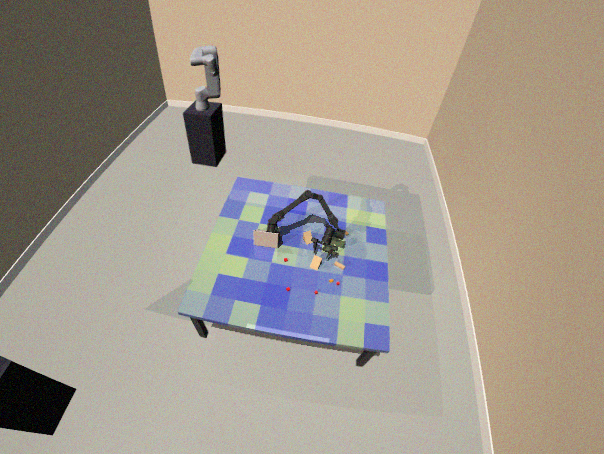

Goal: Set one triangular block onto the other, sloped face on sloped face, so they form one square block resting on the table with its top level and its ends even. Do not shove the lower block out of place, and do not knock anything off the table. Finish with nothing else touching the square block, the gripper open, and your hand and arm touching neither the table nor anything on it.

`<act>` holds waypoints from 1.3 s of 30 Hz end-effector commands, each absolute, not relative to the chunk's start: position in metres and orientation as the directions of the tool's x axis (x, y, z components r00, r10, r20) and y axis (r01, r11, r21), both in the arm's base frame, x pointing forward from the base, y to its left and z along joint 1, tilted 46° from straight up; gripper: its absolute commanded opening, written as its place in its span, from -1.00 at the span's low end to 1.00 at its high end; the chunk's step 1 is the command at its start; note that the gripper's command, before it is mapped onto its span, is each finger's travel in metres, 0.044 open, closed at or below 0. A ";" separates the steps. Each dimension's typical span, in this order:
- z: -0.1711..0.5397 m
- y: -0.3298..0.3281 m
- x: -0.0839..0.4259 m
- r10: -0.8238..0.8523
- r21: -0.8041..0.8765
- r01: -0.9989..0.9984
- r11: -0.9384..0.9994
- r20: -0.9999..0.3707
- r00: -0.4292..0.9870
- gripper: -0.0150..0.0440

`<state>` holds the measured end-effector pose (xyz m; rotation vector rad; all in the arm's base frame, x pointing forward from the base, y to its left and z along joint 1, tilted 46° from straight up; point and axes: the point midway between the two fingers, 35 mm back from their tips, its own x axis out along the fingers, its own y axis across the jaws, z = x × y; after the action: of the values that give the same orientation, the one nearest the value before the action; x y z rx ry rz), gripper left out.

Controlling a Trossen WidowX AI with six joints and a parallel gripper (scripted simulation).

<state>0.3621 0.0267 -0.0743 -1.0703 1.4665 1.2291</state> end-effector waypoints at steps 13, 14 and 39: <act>-0.105 0.024 0.351 -0.065 0.216 -0.968 0.127 -0.972 -0.225 1.00; -0.107 0.024 0.350 -0.065 0.216 -0.968 0.127 -0.972 -0.225 1.00; -0.133 0.022 0.341 -0.066 0.216 -0.969 0.124 -0.972 -0.225 0.73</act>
<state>0.3443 0.0226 -0.1290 -1.0653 1.4752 1.2328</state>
